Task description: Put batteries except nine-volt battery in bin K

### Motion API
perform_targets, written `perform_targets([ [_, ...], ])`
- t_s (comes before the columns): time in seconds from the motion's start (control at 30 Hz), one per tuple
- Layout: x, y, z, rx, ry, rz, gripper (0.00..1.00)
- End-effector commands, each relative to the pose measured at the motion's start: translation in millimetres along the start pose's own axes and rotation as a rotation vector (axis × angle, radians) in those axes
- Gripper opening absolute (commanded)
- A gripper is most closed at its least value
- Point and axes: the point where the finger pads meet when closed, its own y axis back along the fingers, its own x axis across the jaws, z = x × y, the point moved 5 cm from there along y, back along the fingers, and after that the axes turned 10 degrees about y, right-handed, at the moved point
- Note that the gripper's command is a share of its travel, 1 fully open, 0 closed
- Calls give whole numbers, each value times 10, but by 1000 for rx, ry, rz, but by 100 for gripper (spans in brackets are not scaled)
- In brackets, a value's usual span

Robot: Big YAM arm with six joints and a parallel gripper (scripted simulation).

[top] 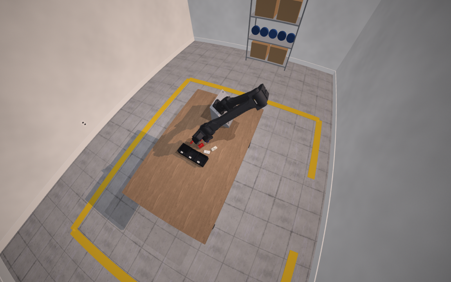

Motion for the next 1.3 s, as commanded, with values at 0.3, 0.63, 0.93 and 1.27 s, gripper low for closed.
perform_targets([
  [0.3,75,72,198,-19,63,-2,8],
  [0.63,74,61,205,-16,61,-2,8],
  [0.93,78,62,216,-16,61,-2,8],
  [1.27,87,66,227,-18,61,-2,8],
])
